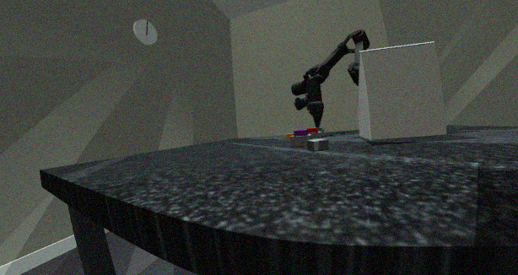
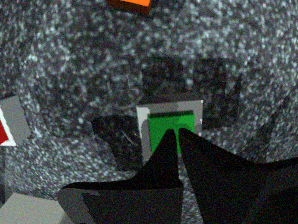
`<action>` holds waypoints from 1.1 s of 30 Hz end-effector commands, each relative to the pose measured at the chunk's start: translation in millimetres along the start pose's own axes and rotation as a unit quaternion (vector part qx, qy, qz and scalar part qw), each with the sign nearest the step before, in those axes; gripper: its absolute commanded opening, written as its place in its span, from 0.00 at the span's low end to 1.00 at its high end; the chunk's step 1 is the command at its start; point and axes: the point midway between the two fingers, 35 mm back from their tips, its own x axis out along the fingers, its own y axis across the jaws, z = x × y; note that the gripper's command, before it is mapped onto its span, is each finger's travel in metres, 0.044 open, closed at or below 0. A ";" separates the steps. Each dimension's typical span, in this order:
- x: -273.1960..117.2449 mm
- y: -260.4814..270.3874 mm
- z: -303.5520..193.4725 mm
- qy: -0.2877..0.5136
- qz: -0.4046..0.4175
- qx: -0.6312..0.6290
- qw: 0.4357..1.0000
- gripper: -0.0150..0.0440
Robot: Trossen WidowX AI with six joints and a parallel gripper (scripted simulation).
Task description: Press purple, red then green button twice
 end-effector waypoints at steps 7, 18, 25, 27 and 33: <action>1.6 2.0 -1.8 0.002 0.002 -0.004 1.000 0.29; -31.9 1.9 -1.5 0.002 0.003 -0.004 1.000 0.29; -39.7 42.3 31.3 -0.020 0.056 -0.056 0.997 0.51; -45.7 60.5 49.2 -0.021 0.068 -0.053 0.996 0.60; -66.4 128.0 91.4 -0.016 0.092 -0.048 0.995 0.87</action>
